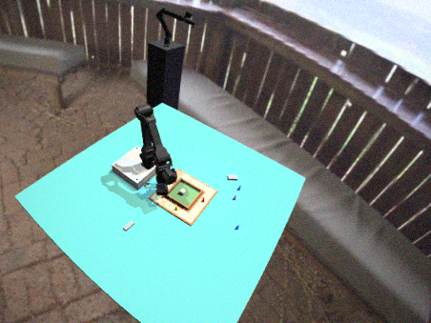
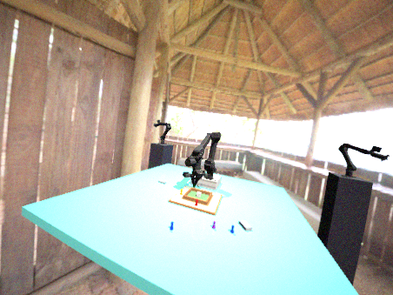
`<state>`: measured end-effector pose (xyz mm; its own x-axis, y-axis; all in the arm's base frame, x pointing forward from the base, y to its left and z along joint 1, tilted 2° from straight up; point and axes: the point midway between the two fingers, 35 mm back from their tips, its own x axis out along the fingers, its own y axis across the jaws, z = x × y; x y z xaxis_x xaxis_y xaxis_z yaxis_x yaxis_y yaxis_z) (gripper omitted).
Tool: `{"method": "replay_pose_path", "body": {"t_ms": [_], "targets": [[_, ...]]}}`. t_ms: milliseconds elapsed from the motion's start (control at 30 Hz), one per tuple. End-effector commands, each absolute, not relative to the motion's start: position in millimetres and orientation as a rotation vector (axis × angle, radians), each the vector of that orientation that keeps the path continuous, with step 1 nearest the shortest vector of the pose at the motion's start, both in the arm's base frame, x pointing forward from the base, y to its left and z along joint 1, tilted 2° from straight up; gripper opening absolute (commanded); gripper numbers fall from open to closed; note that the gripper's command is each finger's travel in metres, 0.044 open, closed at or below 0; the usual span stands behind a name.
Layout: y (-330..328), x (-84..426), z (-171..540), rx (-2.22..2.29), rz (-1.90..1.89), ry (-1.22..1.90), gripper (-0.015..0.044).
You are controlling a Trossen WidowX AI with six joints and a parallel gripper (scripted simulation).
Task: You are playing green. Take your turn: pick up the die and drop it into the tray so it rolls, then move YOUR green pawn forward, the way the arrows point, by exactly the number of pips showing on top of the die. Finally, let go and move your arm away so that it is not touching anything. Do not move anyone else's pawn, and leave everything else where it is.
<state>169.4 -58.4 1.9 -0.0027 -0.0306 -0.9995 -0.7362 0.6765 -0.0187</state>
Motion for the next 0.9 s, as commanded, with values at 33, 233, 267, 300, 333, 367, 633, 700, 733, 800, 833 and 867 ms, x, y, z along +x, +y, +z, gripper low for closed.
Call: {"method": "replay_pose_path", "body": {"t_ms": [33,233,267,300,333,367,633,700,733,800,833,867], "targets": [[-59,169,-4,-0.673,0.630,1.490,0.0000],[-59,168,-14,-0.673,0.630,1.490,0.0000],[-59,168,-15,-0.673,0.630,1.490,0.0000],[-59,168,-16,-0.673,0.630,1.490,0.0000],[-59,170,-11,-0.670,0.625,1.486,0.0026],[-59,170,-11,-0.670,0.625,1.486,0.0053],[-59,170,-9,-0.670,0.625,1.486,0.0263],[-59,172,13,-0.672,0.627,1.488,0.0315],[-58,172,27,-0.673,0.629,1.489,0.0341],[-58,170,39,-0.673,0.630,1.490,0.0394],[-58,170,39,-0.673,0.630,1.490,0.0420],[-58,170,39,-0.673,0.630,1.490,0.0440]]}}
